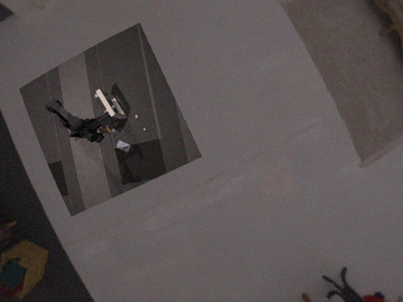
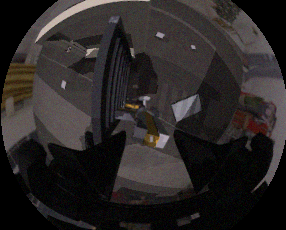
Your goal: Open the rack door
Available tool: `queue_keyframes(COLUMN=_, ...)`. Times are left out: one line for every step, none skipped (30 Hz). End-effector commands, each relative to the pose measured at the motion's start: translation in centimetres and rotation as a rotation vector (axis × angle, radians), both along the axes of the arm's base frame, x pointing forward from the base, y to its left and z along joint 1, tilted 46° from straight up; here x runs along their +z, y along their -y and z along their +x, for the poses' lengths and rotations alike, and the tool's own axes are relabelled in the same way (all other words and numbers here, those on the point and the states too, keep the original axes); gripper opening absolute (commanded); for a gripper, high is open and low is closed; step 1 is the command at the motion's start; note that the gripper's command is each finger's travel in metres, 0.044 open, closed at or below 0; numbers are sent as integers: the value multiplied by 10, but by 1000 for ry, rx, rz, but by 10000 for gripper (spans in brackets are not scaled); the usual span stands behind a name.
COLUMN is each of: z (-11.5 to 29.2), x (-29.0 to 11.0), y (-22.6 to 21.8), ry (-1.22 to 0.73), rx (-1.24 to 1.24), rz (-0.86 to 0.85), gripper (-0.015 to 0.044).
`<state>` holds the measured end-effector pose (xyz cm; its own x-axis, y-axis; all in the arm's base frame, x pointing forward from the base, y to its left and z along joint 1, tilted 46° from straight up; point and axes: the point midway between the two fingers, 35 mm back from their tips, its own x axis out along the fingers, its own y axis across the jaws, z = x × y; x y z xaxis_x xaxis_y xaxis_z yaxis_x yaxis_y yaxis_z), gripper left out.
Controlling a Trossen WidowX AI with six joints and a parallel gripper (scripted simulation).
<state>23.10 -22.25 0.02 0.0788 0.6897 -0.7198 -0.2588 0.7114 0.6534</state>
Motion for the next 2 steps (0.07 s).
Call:
queue_keyframes(z=-1, x=6, y=7, ry=5, rx=1, rz=-12, gripper=300)
queue_keyframes(z=-1, x=7, y=8, ry=5, rx=0, rz=-14, gripper=300)
